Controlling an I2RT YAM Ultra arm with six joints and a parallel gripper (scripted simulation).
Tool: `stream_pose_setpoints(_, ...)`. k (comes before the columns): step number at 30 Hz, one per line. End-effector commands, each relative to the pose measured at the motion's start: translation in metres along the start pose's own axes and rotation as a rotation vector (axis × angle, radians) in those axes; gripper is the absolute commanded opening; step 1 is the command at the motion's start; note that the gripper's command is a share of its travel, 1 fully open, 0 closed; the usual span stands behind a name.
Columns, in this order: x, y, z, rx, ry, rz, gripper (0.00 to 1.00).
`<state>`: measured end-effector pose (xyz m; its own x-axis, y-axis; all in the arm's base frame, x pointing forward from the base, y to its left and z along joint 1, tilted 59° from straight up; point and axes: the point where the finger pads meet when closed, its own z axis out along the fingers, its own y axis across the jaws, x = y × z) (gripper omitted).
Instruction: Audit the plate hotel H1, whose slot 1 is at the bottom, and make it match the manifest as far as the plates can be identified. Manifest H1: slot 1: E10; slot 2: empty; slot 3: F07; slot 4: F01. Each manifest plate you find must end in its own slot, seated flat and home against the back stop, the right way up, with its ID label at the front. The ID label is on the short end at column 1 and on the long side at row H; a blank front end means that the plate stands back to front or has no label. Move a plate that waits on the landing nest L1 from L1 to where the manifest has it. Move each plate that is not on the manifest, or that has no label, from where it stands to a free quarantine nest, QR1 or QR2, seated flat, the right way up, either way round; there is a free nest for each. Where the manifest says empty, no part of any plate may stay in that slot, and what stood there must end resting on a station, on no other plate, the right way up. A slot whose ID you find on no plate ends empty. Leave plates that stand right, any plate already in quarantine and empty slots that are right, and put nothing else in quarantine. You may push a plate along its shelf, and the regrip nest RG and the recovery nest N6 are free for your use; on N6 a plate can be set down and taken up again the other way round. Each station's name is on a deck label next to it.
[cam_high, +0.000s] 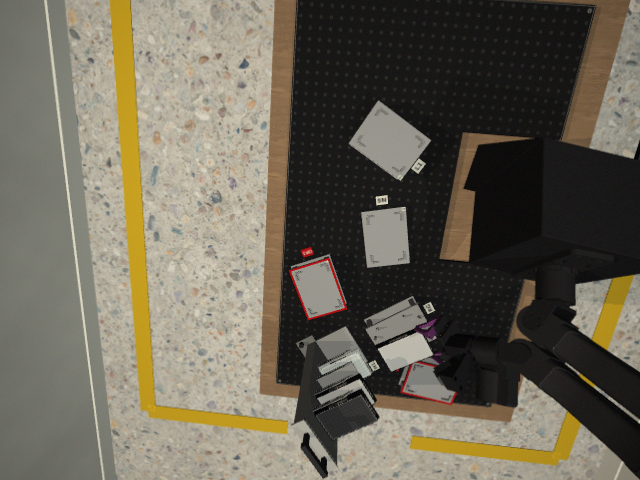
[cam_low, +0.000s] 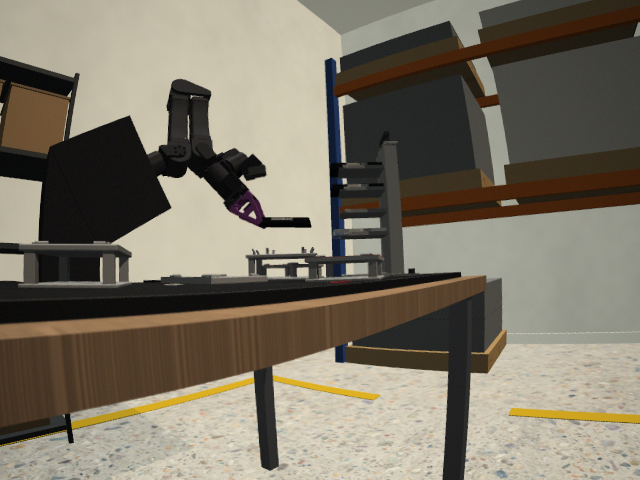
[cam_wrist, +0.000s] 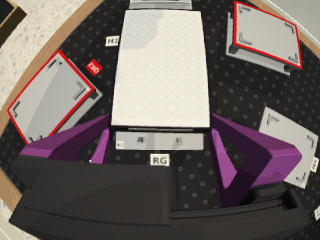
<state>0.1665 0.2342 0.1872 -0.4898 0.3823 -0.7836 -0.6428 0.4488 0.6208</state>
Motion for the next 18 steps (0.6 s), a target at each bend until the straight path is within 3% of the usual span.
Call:
stream_pose_setpoints(1, -0.0094, 0.0021, 0.0006, -0.003, -0.044, 0.001, 0.86)
stream_pose_setpoints(18, -0.0043, 0.0024, 0.0061, -0.003, -0.045, 0.001, 0.86)
